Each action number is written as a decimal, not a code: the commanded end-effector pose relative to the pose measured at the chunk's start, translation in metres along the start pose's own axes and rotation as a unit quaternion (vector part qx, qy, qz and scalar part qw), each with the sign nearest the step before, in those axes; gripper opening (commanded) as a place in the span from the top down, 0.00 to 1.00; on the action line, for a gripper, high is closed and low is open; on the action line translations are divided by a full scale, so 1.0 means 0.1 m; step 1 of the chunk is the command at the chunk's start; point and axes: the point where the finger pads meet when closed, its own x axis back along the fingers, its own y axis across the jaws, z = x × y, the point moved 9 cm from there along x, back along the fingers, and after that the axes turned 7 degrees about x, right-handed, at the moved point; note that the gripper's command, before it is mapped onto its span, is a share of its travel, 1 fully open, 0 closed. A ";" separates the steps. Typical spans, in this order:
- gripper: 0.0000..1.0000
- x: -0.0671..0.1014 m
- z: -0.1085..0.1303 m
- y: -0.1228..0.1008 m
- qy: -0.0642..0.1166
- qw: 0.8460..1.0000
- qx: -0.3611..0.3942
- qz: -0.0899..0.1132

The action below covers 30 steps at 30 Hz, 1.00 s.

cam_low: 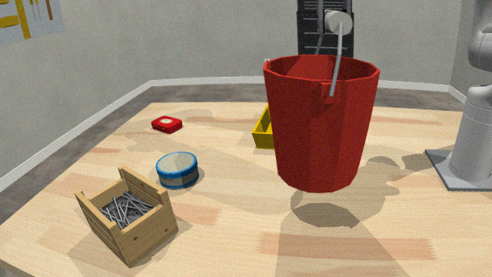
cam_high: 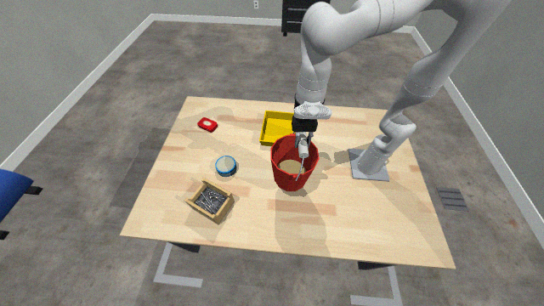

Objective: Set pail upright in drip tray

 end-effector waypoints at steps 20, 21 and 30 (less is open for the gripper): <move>1.00 0.01 -0.05 0.00 0.000 1.000 0.000 -0.001; 1.00 0.01 -0.05 0.00 0.000 1.000 0.000 -0.001; 1.00 0.01 -0.13 -0.01 0.000 1.000 0.000 -0.001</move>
